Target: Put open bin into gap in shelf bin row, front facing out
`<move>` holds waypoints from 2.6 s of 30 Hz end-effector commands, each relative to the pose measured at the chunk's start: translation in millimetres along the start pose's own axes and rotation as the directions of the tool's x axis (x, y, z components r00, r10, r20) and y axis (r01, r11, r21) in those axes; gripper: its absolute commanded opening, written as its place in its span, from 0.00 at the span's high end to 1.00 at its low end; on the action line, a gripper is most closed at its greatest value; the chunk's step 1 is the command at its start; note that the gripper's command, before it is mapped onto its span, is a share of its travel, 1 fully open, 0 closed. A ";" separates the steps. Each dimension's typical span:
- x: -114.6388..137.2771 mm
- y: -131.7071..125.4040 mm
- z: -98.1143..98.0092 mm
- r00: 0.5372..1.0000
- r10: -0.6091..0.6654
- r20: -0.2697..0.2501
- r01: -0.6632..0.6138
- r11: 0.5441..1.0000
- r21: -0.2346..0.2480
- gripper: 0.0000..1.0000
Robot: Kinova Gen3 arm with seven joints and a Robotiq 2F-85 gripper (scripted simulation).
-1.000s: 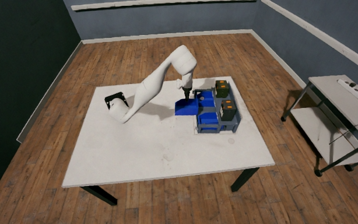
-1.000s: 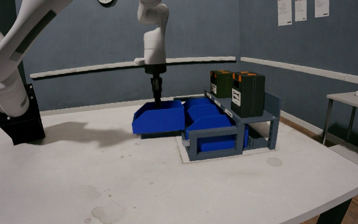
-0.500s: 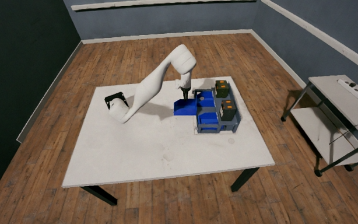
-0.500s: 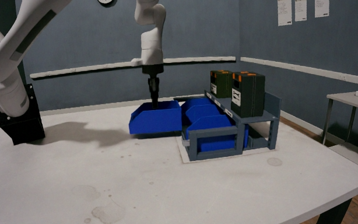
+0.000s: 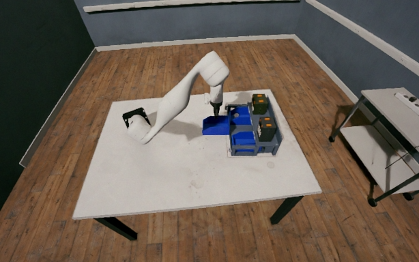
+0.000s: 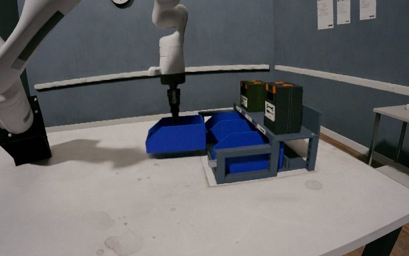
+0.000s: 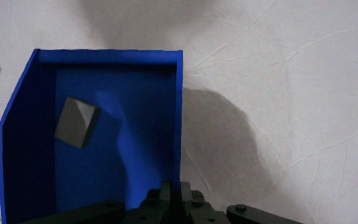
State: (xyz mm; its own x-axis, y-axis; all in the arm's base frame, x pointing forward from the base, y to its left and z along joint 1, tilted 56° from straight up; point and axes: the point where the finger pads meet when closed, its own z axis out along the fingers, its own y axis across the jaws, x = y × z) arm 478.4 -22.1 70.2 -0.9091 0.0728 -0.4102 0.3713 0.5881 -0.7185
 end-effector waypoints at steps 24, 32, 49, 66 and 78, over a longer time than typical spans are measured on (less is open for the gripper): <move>1.9 0.8 -1.8 1.000 -0.001 0.003 0.001 1.000 -0.003 0.90; 7.5 0.4 7.4 1.000 -0.001 0.003 0.001 1.000 -0.003 0.90; 13.2 0.1 16.5 1.000 -0.001 0.003 0.001 1.000 -0.003 0.90; 18.9 0.0 25.5 1.000 -0.001 0.003 0.001 1.000 -0.003 0.90; 18.9 0.0 25.5 1.000 -0.001 0.003 0.001 1.000 -0.003 0.90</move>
State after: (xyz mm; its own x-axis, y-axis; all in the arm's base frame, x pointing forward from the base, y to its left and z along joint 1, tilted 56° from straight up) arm 465.5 -43.0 47.8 -0.9090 0.0722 -0.4104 0.3712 0.5881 -0.7186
